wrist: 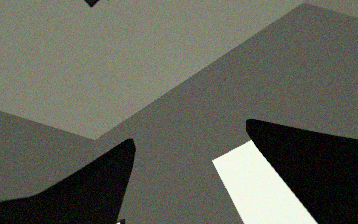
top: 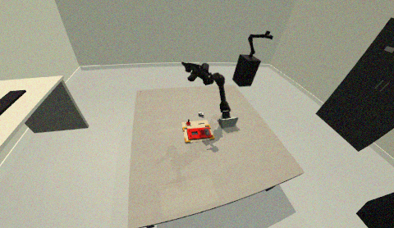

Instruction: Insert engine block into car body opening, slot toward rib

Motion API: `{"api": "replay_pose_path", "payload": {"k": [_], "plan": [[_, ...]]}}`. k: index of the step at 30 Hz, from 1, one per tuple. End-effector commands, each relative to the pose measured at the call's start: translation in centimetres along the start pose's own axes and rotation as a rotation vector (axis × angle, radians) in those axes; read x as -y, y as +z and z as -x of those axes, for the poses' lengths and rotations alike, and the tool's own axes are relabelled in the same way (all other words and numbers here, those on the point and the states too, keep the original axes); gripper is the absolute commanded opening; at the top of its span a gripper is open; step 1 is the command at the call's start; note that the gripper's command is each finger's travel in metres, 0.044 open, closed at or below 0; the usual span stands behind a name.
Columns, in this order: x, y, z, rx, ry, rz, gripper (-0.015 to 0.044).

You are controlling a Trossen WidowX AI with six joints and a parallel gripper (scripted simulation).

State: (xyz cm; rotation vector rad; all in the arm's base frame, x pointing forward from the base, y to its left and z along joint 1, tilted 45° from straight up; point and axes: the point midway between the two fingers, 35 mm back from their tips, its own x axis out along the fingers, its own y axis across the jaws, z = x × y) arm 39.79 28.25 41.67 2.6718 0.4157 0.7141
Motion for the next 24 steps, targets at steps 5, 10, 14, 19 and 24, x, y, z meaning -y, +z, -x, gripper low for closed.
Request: {"api": "replay_pose_path", "payload": {"k": [5,10,14,19,24], "plan": [[0.1,3.1,0.3,0.14,-0.044,0.228,0.044],[0.2,5.0,0.7,0.22,-0.086,0.361,0.044],[0.3,6.5,1.1,0.281,-0.125,0.467,0.044],[0.3,8.3,1.8,0.351,-0.18,0.597,0.044],[0.3,9.9,2.6,0.414,-0.242,0.724,0.044]]}}
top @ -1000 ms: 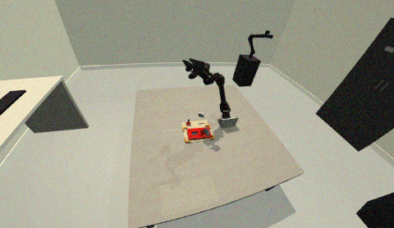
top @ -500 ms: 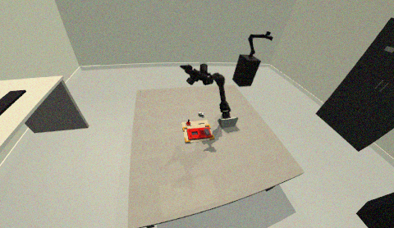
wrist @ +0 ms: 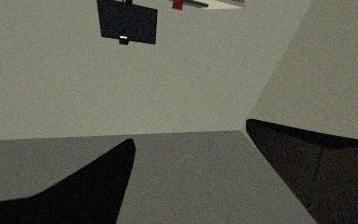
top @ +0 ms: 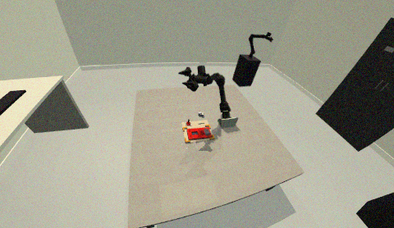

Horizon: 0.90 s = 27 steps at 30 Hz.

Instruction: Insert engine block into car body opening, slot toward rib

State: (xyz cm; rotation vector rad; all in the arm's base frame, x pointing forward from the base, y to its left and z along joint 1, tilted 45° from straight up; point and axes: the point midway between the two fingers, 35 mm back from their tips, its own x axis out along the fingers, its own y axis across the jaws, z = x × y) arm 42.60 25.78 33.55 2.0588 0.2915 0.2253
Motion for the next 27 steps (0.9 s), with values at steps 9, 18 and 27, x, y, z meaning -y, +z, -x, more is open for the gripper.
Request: {"api": "replay_pose_path", "payload": {"k": [9,18,27], "plan": [[2.6,4.0,0.5,0.14,-0.162,0.338,0.044],[4.4,7.0,1.6,0.214,-0.309,0.582,0.044],[6.0,9.9,3.1,0.261,-0.476,0.821,0.044]]}}
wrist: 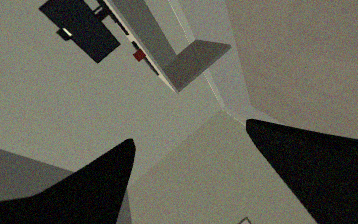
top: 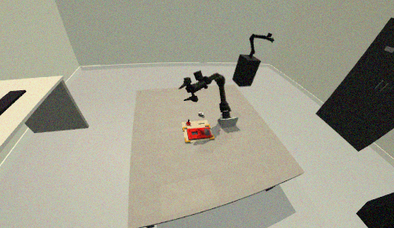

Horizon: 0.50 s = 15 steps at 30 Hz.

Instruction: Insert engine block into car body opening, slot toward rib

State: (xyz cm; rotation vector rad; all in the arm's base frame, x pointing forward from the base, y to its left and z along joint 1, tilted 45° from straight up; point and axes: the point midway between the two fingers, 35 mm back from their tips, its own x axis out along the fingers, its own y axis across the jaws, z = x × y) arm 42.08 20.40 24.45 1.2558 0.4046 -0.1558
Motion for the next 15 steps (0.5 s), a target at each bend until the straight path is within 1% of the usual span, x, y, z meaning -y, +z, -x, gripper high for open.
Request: {"api": "replay_pose_path", "payload": {"k": [1,15], "plan": [[1.7,0.8,0.0,0.02,-0.076,0.125,0.044],[7.0,2.7,1.1,0.011,-0.325,0.514,0.044]]}}
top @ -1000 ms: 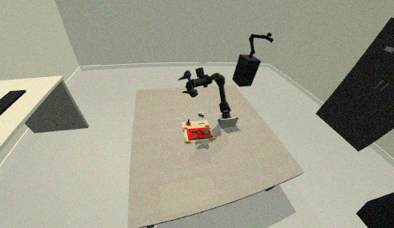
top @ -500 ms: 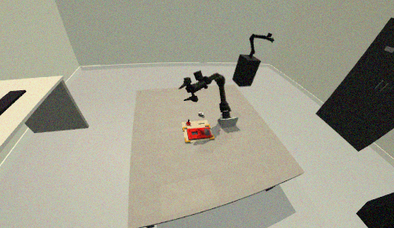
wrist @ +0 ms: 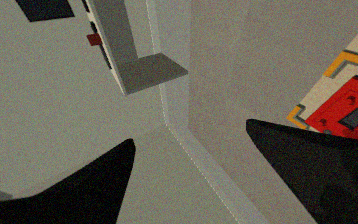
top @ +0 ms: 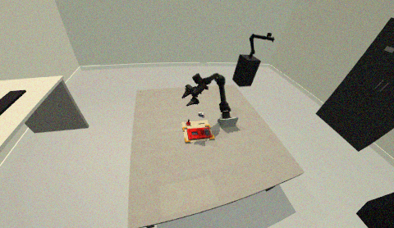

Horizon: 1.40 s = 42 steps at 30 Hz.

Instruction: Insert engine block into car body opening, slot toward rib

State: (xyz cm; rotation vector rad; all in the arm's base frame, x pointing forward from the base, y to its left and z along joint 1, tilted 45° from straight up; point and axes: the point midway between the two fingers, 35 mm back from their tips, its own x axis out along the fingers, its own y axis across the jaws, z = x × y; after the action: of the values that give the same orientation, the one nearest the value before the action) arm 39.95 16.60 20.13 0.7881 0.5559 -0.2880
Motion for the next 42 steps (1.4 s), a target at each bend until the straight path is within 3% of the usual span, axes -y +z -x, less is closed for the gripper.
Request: {"api": "replay_pose_path", "payload": {"k": [1,22,42], "plan": [[1.9,0.0,0.0,-0.008,-0.078,0.126,0.044],[10.2,0.3,1.8,-0.165,-0.407,0.712,0.044],[17.1,1.6,5.9,-0.471,-0.663,1.263,0.044]]}}
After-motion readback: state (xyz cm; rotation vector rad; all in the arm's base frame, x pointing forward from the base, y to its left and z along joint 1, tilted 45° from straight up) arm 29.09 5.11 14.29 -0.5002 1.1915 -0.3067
